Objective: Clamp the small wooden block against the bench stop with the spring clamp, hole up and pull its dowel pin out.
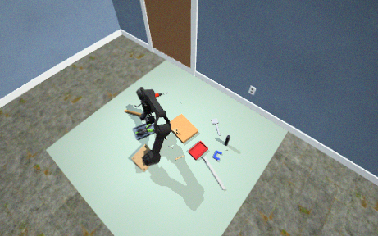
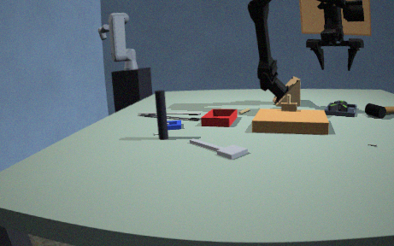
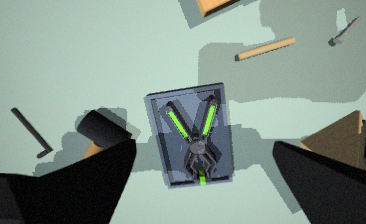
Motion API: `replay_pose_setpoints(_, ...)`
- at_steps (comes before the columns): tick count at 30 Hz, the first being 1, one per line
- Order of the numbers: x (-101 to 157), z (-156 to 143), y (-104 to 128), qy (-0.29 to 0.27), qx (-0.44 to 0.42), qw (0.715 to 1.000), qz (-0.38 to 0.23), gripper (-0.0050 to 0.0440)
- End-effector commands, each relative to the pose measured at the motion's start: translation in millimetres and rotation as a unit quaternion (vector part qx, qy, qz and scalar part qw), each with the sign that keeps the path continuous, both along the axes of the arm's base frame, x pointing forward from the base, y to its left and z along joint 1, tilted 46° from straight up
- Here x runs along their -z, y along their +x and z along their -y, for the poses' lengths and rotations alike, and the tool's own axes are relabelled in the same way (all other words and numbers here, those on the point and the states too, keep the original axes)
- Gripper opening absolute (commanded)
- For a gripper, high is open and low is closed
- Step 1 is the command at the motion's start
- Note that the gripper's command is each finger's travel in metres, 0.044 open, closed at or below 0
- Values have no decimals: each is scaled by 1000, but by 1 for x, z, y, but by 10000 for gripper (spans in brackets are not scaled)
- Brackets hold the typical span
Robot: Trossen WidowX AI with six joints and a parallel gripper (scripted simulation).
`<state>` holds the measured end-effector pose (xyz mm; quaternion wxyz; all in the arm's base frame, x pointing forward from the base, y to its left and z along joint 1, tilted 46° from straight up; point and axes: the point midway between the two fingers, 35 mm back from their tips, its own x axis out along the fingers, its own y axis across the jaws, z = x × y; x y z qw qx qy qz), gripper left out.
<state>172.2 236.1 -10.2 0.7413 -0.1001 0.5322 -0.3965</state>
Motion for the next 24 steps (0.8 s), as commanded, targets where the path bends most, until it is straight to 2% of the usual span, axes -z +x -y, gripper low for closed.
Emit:
replay_pose_setpoints(1,8,-7,-12,-9,-27,999,-29,440)
replay_pose_setpoints(10,15,-13,-26,-19,-58,996,-59,440)
replay_pose_setpoints(24,31,0,-23,-19,-59,996,-60,440)
